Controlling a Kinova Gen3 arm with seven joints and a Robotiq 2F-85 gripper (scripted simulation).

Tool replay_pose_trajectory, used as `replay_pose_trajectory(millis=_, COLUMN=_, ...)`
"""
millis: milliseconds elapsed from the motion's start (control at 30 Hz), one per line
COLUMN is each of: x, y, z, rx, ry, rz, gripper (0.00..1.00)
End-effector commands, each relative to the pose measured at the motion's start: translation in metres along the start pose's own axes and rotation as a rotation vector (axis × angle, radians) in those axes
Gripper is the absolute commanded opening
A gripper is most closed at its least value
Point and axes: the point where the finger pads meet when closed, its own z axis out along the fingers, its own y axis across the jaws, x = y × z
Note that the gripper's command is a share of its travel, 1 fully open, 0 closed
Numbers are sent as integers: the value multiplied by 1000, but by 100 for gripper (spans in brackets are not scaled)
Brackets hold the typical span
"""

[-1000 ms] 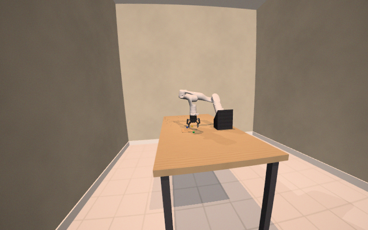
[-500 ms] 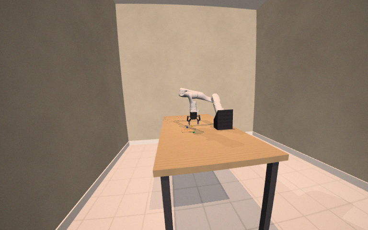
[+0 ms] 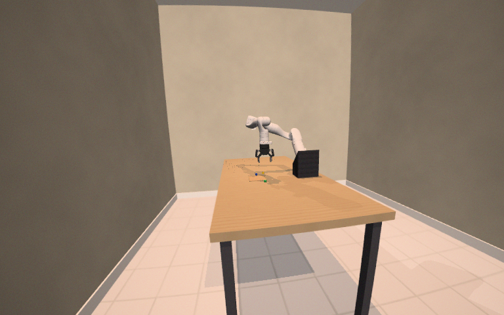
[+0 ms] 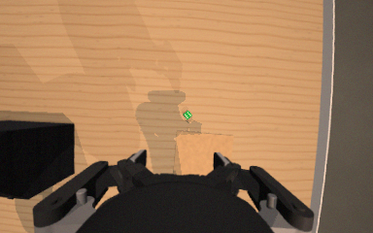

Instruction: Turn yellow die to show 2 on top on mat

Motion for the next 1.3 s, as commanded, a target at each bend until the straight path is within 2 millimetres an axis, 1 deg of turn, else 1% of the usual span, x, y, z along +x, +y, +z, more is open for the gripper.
replay_pose_trajectory(millis=0, x=-1, y=2, z=-8, rx=-5, ry=-2, rz=-3, gripper=100)
replay_pose_trajectory(millis=367, x=-1, y=2, z=-9, rx=-5, ry=-2, rz=-2, gripper=100)
replay_pose_trajectory(millis=433, x=-11, y=4, z=-9, rx=-8, ry=-2, rz=17, gripper=100)
replay_pose_trajectory(millis=667, x=-11, y=4, z=-9, rx=-8, ry=-2, rz=17, gripper=100)
replay_pose_trajectory(millis=700, x=-22, y=6, z=-9, rx=-10, ry=-2, rz=40, gripper=100)
replay_pose_trajectory(millis=967, x=-22, y=6, z=-9, rx=-10, ry=-2, rz=40, gripper=100)
replay_pose_trajectory(millis=1000, x=-38, y=8, z=-9, rx=-13, ry=-2, rz=72, gripper=100)
replay_pose_trajectory(millis=1267, x=-38, y=8, z=-9, rx=-13, ry=-2, rz=72, gripper=100)
